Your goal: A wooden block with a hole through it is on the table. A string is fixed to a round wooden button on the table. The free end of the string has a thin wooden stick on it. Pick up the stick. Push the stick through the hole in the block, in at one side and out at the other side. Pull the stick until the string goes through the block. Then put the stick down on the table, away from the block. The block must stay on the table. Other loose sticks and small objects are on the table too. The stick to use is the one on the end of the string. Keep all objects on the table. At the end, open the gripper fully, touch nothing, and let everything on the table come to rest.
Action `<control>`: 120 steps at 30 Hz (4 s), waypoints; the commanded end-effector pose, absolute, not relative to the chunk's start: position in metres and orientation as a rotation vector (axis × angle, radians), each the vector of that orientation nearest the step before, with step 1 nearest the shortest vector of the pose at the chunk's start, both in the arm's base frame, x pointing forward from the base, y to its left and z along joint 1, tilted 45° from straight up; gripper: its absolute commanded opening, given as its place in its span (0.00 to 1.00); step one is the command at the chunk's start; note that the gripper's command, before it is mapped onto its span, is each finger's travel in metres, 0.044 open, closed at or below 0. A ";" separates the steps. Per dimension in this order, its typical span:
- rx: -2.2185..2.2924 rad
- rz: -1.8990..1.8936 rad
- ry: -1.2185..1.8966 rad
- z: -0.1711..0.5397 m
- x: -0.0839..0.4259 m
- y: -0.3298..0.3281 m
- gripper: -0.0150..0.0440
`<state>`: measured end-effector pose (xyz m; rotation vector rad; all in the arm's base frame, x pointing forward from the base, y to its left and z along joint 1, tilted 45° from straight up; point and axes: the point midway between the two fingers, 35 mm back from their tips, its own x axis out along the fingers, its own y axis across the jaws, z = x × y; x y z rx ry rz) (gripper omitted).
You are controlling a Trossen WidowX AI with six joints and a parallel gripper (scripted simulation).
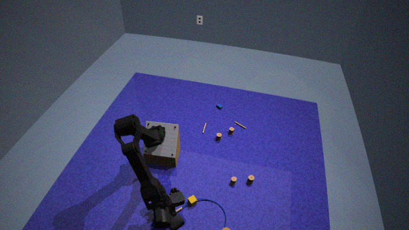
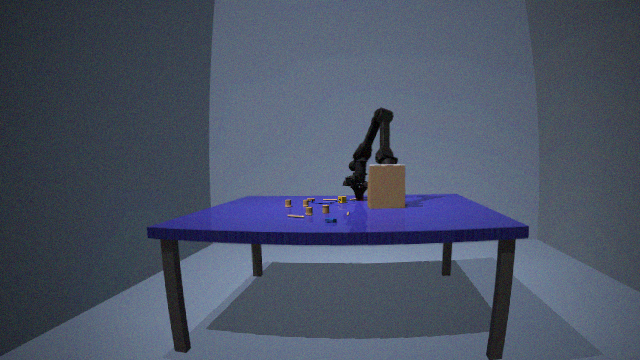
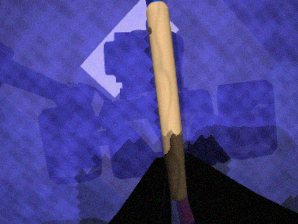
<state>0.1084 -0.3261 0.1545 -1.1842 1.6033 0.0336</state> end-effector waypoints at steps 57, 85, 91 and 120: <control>-1.178 0.018 1.623 0.154 0.103 -0.330 0.25; -1.208 0.011 1.584 0.213 0.112 -0.275 0.88; -1.204 0.011 1.584 0.233 0.112 -0.254 1.00; -1.205 0.016 1.583 0.230 0.112 -0.255 1.00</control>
